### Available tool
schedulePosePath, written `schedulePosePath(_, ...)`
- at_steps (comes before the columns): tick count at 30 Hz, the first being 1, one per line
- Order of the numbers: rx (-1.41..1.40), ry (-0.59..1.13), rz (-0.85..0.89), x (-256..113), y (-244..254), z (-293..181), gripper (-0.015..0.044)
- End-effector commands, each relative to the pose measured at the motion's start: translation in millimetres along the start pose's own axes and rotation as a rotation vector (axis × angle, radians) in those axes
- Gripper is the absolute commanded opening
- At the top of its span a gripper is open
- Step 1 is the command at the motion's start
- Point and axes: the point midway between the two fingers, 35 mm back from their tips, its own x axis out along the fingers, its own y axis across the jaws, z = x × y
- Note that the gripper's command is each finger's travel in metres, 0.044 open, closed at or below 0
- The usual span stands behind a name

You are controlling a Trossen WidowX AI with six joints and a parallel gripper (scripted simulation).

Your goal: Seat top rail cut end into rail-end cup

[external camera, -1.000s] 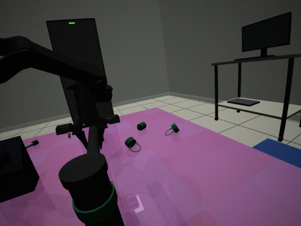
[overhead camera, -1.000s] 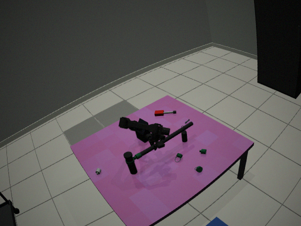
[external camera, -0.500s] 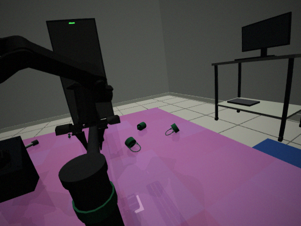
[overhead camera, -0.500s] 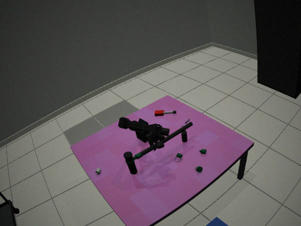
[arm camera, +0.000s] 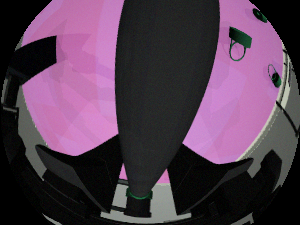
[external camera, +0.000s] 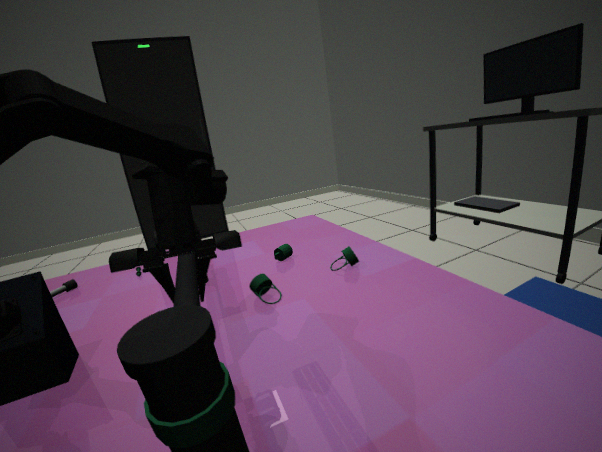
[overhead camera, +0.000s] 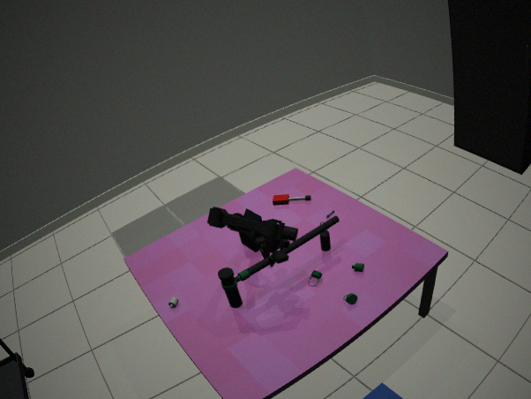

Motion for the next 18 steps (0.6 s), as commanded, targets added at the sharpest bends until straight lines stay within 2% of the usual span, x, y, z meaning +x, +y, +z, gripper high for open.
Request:
schedulePosePath(1,0.001,0.006,-0.008,-0.9,-0.7,-5.1,0.0000)
schedulePosePath(18,0.001,0.006,-0.008,0.9,-0.9,-12.8,0.0000)
